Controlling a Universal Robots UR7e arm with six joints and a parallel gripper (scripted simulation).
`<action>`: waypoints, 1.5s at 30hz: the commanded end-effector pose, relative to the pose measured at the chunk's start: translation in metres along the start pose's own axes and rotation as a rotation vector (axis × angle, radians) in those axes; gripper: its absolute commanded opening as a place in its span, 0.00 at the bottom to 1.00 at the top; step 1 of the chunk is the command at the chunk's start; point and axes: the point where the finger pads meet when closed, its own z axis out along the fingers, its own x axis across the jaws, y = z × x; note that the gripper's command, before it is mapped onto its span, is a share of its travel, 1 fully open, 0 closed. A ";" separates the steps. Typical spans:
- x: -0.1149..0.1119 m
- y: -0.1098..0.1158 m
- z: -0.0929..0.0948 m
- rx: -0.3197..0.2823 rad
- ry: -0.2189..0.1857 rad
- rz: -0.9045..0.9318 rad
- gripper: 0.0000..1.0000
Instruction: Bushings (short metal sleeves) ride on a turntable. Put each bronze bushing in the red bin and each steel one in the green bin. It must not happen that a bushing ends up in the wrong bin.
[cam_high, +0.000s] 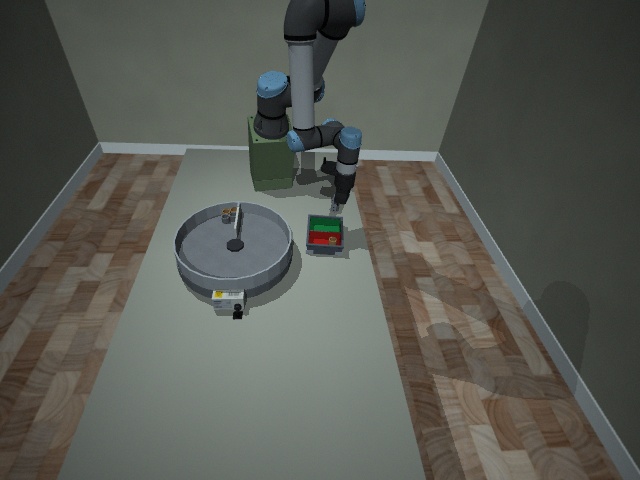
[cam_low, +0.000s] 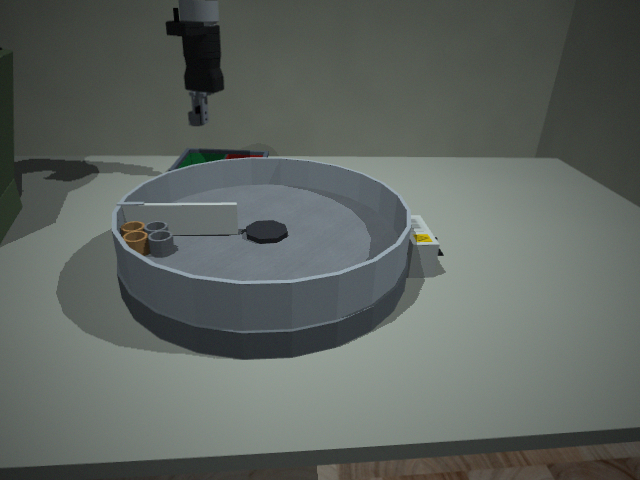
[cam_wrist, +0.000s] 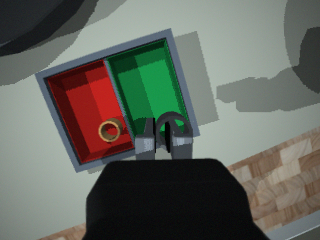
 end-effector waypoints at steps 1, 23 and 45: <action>-0.001 0.001 0.011 -0.002 -0.002 0.000 0.00; -0.001 0.001 0.061 -0.002 -0.002 0.000 0.00; 0.000 0.002 0.073 -0.002 -0.002 0.000 0.00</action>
